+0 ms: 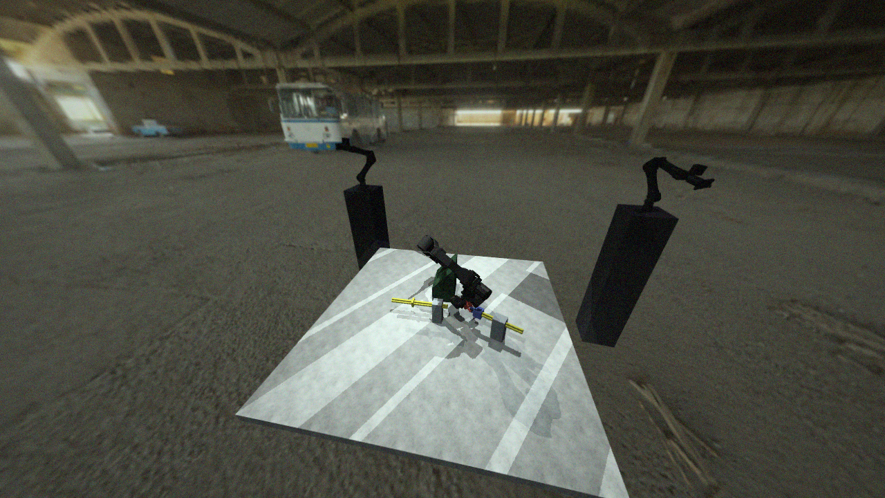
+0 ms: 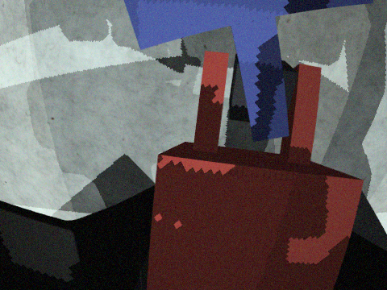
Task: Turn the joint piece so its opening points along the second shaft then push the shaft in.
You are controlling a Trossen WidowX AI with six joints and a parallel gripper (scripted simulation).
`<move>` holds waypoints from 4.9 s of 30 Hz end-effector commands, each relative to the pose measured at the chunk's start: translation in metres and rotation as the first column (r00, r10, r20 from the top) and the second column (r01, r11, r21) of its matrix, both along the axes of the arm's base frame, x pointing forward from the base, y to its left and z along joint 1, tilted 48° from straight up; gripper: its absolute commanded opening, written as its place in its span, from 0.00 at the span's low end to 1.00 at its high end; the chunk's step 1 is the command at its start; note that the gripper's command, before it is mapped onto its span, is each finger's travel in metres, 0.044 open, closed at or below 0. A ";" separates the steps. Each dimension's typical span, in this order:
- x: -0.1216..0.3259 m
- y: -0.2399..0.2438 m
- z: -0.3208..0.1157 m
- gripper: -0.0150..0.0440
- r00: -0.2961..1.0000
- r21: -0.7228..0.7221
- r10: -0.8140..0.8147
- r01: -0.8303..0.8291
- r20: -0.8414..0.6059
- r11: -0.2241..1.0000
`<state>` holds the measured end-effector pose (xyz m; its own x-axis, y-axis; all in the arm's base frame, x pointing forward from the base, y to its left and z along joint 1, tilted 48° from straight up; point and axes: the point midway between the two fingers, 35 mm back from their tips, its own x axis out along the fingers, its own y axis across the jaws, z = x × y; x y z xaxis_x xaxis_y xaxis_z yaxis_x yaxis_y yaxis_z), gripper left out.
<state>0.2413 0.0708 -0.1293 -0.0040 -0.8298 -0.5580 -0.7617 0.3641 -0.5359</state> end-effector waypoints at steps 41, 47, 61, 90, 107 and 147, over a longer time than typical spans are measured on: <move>0.000 0.000 0.000 0.56 1.000 0.000 0.004 -0.004 -0.002 1.000; 0.000 0.000 0.000 0.56 1.000 0.000 0.004 -0.004 -0.002 1.000; 0.000 0.000 0.000 0.50 1.000 0.000 0.000 0.000 0.000 1.000; 0.007 -0.008 0.001 0.25 0.977 0.084 0.192 -0.184 -0.096 0.979; 0.017 -0.016 0.001 0.25 0.895 0.215 0.399 -0.357 -0.199 0.909; 0.032 -0.024 -0.003 0.25 0.710 0.442 0.637 -0.488 -0.301 0.753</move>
<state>0.2733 0.0473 -0.1317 0.1206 -0.5392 -0.8335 -0.9908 -0.1177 -0.0672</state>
